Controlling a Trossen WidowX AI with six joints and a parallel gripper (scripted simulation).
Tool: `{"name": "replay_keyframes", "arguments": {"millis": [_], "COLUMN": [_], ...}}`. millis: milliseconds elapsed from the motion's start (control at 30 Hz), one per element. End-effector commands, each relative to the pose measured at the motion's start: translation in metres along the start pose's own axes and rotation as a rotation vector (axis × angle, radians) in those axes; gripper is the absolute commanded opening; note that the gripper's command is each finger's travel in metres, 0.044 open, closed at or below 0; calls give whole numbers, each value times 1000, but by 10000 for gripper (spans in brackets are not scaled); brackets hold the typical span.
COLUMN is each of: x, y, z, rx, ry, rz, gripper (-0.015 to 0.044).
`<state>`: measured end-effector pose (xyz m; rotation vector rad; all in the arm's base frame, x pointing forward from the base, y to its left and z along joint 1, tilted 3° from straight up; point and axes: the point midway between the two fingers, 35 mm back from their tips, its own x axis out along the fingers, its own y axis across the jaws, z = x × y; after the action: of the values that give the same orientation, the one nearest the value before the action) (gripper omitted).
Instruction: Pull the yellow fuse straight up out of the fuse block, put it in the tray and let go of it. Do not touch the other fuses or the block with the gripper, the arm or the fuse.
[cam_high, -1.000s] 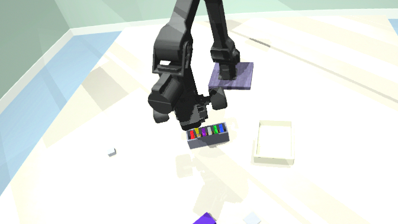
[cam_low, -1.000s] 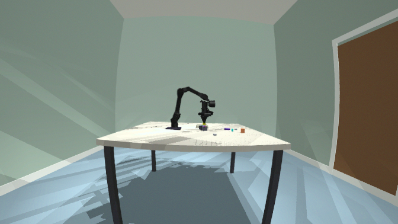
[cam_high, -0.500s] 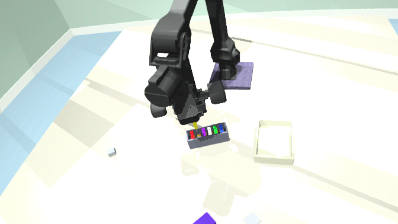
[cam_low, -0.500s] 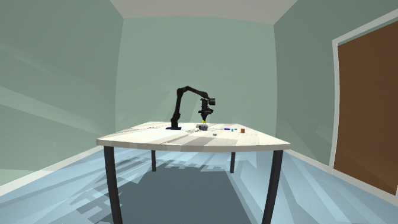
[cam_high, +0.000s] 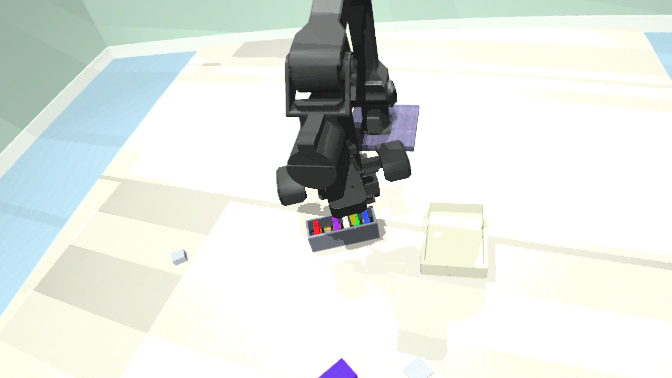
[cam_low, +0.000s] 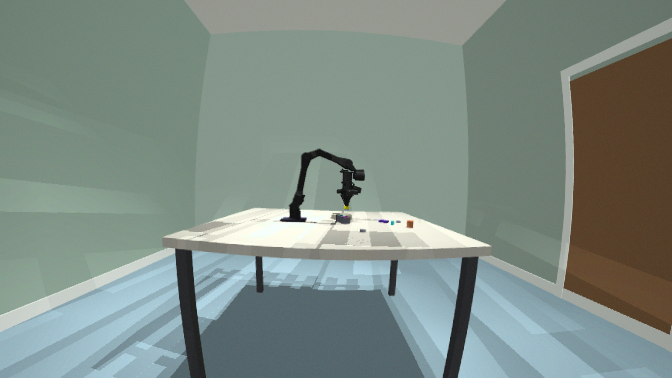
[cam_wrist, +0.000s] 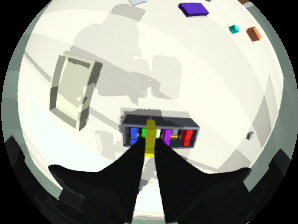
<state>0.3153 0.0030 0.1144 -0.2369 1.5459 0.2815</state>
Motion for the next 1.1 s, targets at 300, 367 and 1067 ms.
{"name": "replay_keyframes", "arguments": {"millis": [300,367,1067], "x": [-1,-1,2], "y": [71,83,157], "z": [27,29,36], "rx": [3,3,3], "ry": [-2,-3,-2], "rz": [9,10,20], "gripper": [0,0,0]}}
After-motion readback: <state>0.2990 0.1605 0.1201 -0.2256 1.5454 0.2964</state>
